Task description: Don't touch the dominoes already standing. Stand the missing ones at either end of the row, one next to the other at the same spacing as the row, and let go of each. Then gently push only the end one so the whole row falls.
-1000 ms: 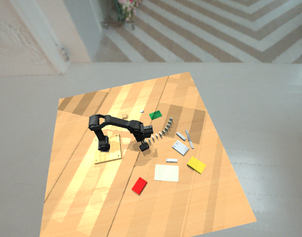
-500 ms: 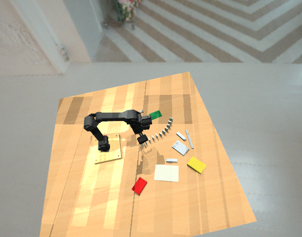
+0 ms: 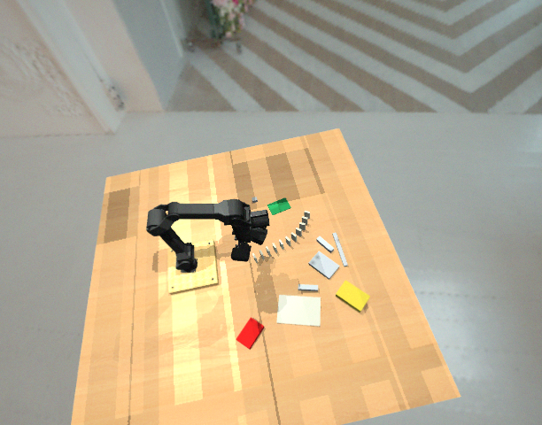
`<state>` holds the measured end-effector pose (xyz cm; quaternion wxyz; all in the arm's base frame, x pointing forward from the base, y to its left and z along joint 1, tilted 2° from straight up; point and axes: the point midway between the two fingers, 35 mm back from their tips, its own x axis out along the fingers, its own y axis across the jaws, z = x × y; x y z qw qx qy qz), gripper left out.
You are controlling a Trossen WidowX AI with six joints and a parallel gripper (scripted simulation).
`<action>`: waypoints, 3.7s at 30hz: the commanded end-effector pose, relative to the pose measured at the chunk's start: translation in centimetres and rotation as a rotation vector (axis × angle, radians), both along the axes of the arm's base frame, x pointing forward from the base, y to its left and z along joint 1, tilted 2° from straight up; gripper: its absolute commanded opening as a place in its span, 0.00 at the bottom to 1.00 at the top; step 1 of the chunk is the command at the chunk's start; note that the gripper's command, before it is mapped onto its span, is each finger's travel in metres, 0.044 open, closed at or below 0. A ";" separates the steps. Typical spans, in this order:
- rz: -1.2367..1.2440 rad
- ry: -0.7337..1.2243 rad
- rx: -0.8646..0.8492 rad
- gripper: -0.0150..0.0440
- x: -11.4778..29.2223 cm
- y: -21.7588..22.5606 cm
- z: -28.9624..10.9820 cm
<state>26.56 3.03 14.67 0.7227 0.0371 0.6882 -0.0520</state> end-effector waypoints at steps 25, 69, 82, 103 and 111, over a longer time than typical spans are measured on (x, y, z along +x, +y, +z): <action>-0.957 -0.016 0.039 0.25 -2.2 -1.1 -4.2; -0.957 -0.015 0.039 0.25 -2.0 -1.6 -12.2; -0.957 -0.016 0.040 0.25 -0.5 -0.8 -12.1; -0.956 -0.019 0.043 0.25 2.3 0.8 -7.5; -0.957 -0.018 0.043 0.25 2.8 1.4 -6.0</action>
